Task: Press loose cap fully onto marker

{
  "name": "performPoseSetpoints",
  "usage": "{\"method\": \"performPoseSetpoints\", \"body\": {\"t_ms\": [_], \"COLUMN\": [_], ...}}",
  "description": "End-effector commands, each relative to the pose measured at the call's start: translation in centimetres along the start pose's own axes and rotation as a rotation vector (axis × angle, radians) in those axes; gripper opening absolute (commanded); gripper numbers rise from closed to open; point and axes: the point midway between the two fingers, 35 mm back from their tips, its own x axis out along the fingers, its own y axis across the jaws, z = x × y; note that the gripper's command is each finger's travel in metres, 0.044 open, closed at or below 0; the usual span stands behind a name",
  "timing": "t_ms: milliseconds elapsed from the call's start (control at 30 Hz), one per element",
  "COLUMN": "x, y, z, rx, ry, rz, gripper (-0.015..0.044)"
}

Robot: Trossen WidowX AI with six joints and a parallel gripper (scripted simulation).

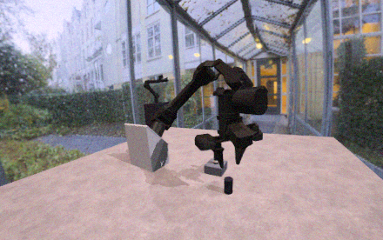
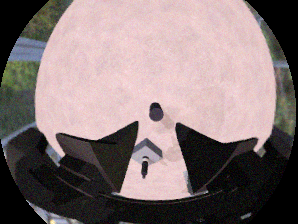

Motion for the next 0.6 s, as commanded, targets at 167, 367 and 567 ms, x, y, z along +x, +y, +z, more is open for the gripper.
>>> {"method": "performPoseSetpoints", "body": {"t_ms": [167,367,567], "x": [2.9,3.3,4.3], "y": [-0.2,-0.2,-0.1], "z": [-0.5,-0.5,-0.5], "rx": [0.014,0.014,0.014], "ry": [0.018,0.018,0.018], "rz": [0.000,0.000,0.000], "gripper": [0.0237,0.0237,0.0237]}}
